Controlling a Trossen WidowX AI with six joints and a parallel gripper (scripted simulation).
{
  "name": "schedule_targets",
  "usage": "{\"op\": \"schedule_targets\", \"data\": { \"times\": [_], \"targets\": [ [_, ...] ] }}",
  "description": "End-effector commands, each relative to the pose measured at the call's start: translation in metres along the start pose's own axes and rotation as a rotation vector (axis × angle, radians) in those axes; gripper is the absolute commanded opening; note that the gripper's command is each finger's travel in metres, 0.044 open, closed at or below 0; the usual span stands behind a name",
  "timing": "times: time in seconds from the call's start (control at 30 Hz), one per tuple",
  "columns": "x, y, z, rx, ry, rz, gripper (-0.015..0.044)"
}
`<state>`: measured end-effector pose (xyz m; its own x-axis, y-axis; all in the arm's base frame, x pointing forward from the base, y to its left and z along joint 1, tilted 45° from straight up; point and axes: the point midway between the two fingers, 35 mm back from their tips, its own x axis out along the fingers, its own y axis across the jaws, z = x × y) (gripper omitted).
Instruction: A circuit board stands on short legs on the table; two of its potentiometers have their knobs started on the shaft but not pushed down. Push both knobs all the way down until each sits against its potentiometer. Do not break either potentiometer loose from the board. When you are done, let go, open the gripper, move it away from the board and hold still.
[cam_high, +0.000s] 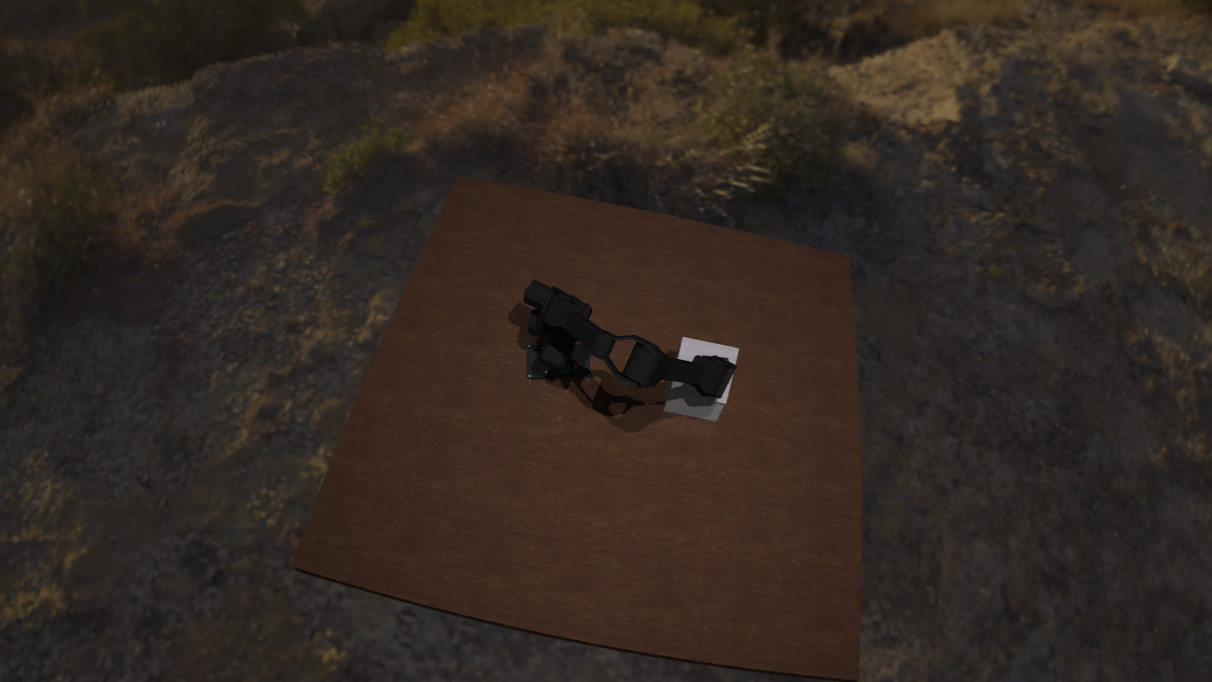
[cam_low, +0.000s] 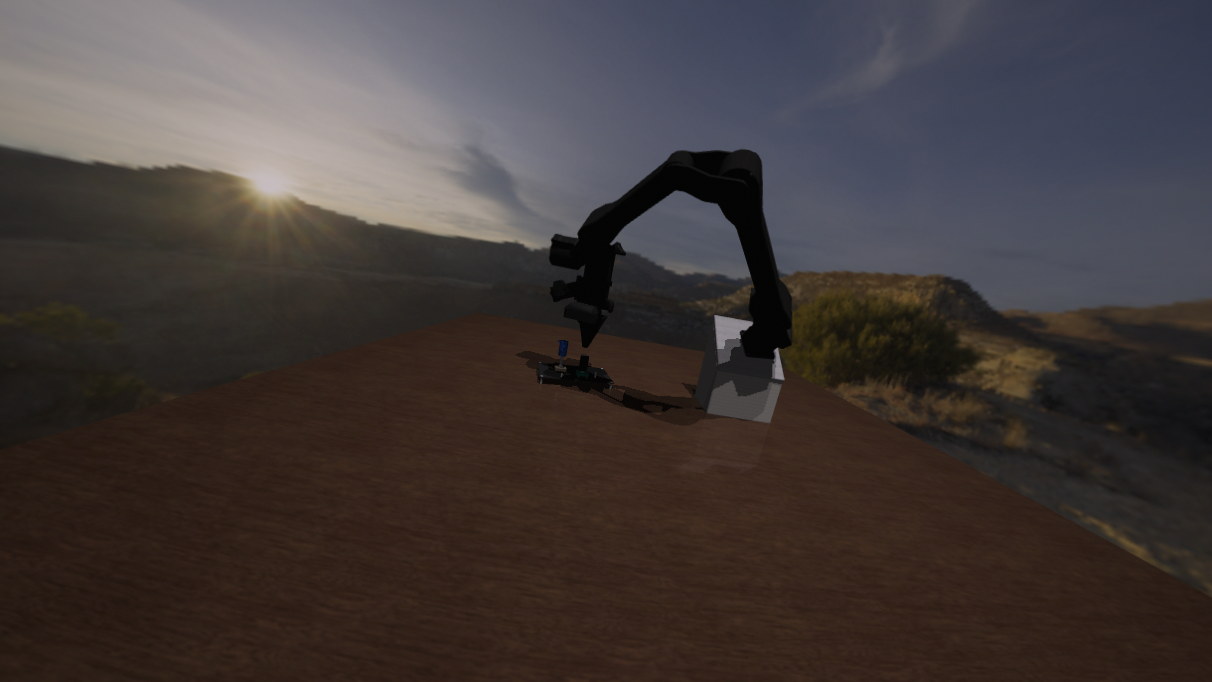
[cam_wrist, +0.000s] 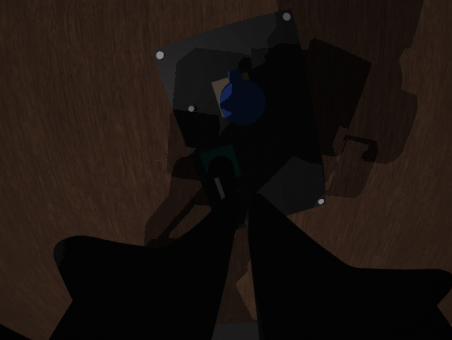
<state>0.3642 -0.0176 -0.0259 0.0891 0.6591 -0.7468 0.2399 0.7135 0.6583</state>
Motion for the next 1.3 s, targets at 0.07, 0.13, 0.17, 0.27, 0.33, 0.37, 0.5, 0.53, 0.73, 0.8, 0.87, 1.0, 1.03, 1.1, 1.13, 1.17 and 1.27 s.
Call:
{"op": "schedule_targets", "data": {
  "times": [0.07,0.13,0.17,0.27,0.33,0.37,0.5,0.53,0.73,0.8,0.87,1.0,1.03,1.1,1.13,1.17,1.27],
  "targets": [
    [-0.024,0.001,0.026,0.008,0.001,0.015,0.0],
    [-0.036,0.003,0.036,0.02,0.009,0.031,0.0],
    [-0.041,0.003,0.041,0.027,0.013,0.039,0.0],
    [-0.05,0.005,0.047,0.036,0.018,0.051,0.0],
    [-0.047,0.005,0.047,0.036,0.018,0.051,0.0],
    [-0.04,0.005,0.047,0.035,0.018,0.051,0.0],
    [-0.03,0.006,0.047,0.035,0.018,0.052,0.0],
    [-0.03,0.006,0.047,0.035,0.018,0.052,0.0],
    [-0.026,0.006,0.047,0.035,0.018,0.052,0.0],
    [-0.023,0.006,0.047,0.035,0.018,0.052,0.0],
    [-0.02,0.006,0.047,0.035,0.018,0.052,0.0],
    [-0.013,0.007,0.046,0.035,0.018,0.052,0.0],
    [-0.011,0.007,0.046,0.035,0.018,0.052,0.0],
    [-0.009,0.007,0.046,0.035,0.018,0.053,0.0],
    [-0.009,0.007,0.046,0.035,0.018,0.053,0.0],
    [-0.009,0.007,0.046,0.035,0.018,0.053,0.0],
    [-0.01,0.007,0.046,0.035,0.018,0.053,0.0]
  ]
}}
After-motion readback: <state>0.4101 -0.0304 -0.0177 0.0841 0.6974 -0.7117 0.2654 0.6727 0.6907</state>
